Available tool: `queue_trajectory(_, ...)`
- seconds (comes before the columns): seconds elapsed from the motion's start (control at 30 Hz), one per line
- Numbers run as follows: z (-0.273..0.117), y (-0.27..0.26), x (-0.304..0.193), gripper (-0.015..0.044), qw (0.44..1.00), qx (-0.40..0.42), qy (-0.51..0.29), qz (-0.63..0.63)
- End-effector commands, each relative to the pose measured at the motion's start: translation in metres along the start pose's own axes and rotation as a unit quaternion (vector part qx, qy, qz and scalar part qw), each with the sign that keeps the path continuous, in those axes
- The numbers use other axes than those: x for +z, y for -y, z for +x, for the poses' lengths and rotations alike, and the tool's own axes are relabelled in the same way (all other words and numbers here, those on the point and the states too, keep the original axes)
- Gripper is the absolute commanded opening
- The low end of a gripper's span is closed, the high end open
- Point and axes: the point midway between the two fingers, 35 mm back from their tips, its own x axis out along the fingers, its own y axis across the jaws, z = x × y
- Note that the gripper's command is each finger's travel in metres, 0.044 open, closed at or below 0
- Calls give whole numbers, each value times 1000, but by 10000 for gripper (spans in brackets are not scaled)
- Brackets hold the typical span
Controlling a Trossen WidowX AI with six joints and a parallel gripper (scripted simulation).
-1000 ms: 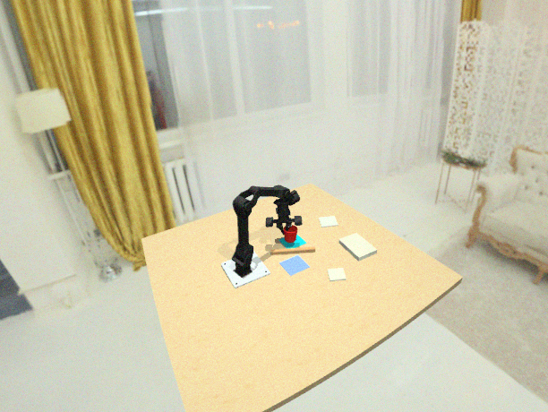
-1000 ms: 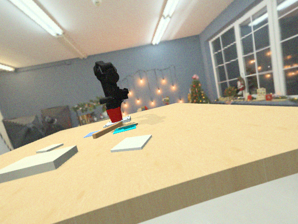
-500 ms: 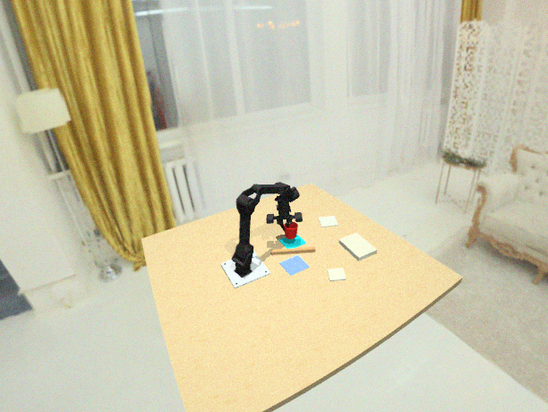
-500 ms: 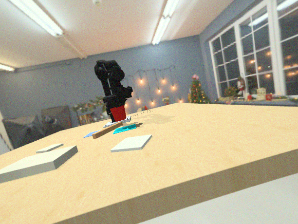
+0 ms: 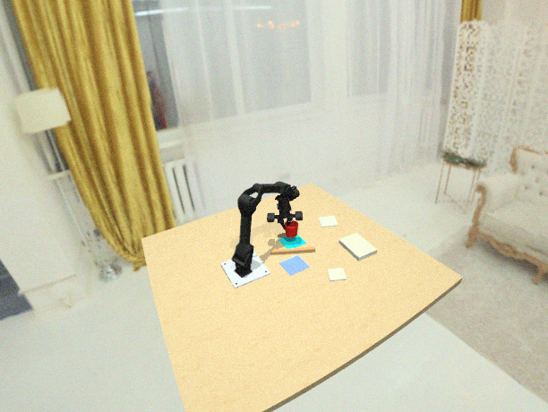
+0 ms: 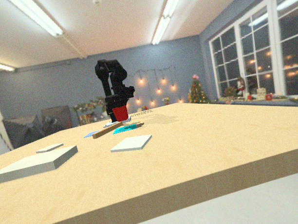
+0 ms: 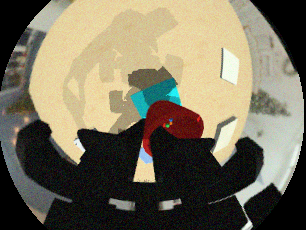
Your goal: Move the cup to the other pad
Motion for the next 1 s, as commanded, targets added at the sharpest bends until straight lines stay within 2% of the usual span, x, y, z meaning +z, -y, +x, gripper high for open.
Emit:
queue_trajectory(0.0, 6, 0, 0, 0, 1000, 1, -1, 2)
queue_trajectory(0.97, 42, -1, 1, 0, 1000, 1, -1, 2)
